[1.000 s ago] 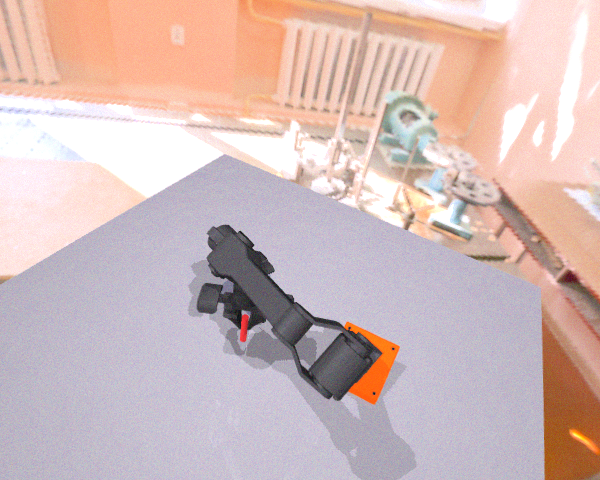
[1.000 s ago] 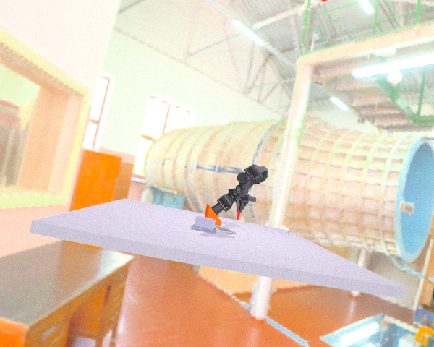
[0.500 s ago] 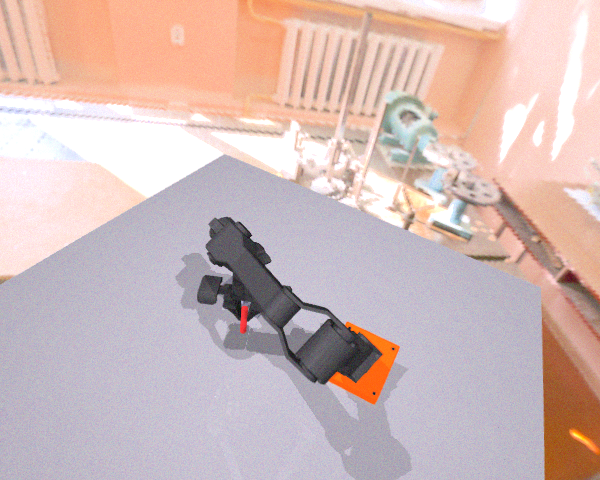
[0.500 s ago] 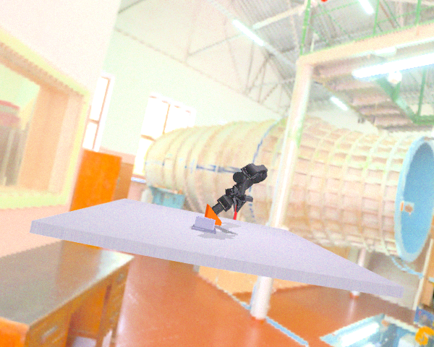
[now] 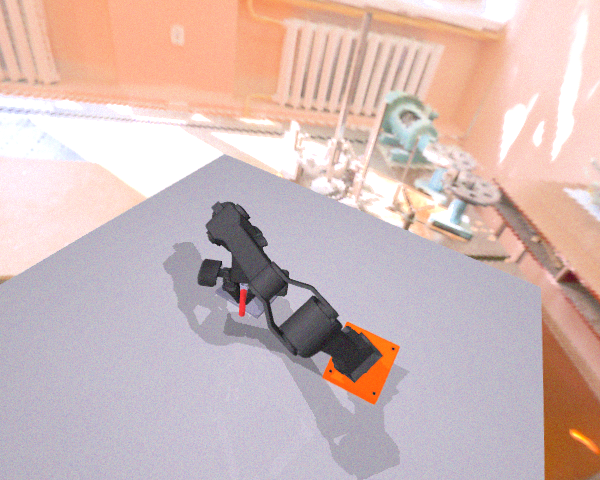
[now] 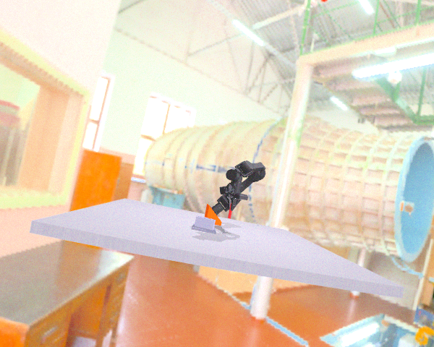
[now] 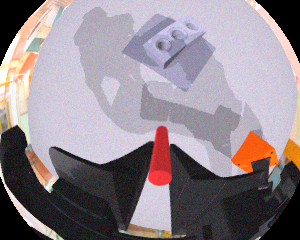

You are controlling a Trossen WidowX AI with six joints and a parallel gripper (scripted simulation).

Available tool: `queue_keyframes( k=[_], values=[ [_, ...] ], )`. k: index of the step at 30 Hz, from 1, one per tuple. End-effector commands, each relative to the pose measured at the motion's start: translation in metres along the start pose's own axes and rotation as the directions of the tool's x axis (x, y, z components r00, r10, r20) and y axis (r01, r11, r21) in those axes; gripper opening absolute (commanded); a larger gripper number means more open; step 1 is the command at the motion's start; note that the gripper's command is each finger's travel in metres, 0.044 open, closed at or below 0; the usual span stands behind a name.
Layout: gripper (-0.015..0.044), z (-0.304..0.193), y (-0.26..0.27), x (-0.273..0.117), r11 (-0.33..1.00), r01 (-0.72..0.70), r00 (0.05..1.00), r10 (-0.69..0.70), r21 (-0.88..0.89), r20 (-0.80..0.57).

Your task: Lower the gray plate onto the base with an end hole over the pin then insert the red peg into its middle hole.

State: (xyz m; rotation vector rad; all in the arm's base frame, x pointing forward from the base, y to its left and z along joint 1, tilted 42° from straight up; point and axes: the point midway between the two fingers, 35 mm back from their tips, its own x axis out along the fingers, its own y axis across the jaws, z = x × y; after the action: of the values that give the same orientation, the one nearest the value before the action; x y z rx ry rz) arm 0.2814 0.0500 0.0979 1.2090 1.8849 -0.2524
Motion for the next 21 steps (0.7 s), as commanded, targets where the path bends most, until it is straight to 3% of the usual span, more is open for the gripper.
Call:
queue_keyframes(
  k=[1, 21],
  values=[
    [0.0, 0.015, 0.004, -0.004, 1.0, -0.006, 1.0, 0.006, -0.009, 0.015],
    [0.0, 0.077, 0.003, -0.005, 1.0, -0.009, 1.0, 0.009, -0.008, 0.017]
  ],
)
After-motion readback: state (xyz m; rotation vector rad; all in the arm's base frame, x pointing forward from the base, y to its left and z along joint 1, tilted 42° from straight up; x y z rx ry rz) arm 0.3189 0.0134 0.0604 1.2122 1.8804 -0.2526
